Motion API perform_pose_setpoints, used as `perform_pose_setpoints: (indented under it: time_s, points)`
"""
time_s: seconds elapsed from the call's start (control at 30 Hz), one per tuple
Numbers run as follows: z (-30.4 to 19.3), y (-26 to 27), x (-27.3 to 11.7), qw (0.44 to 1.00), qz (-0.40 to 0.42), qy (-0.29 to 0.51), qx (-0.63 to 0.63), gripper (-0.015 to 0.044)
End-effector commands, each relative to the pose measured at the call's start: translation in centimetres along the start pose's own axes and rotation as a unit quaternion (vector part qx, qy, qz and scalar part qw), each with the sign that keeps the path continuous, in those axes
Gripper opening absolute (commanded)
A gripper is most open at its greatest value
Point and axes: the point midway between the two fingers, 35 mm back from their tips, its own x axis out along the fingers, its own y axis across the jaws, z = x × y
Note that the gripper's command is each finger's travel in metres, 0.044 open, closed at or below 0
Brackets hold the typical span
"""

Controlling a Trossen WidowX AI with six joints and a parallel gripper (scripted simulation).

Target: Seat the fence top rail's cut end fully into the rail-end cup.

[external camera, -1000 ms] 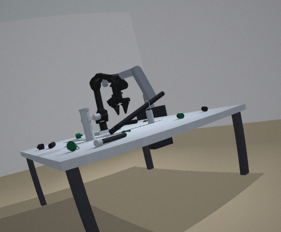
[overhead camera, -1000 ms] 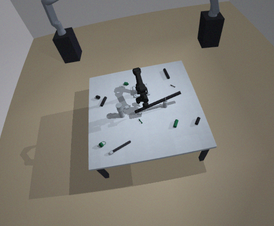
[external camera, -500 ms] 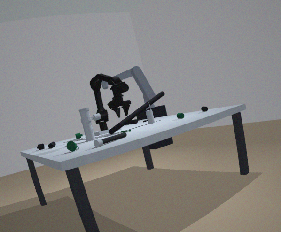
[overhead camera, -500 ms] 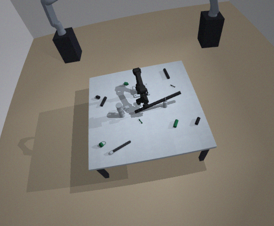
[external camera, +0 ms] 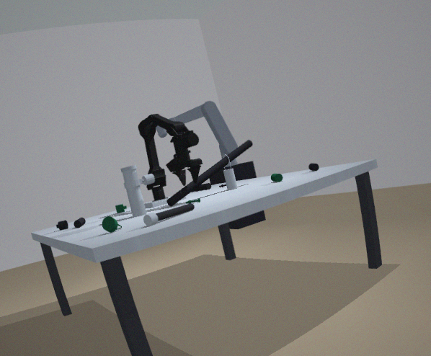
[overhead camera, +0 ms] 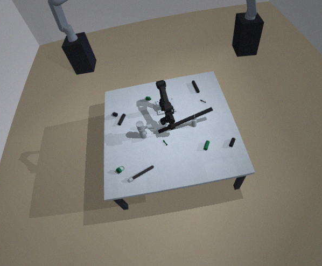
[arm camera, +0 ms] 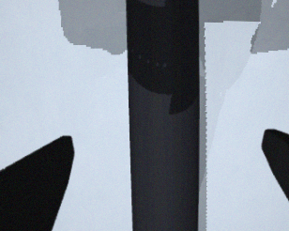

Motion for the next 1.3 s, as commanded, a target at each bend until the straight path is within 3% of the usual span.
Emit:
perform_pose_setpoints:
  time_s: [0.0, 0.7, 1.03, 1.27]
  points:
    - [0.1, -0.3, 1.1, 1.0, -0.008, -0.003, 0.002, 0.044]
    - [0.1, -0.5, 3.7, 1.0, -0.008, -0.003, 0.002, 0.044]
    - [0.1, -0.5, 3.7, 1.0, -0.008, -0.003, 0.002, 0.0177]
    - [0.1, -0.5, 3.7, 1.0, -0.008, -0.003, 0.002, 0.0131]
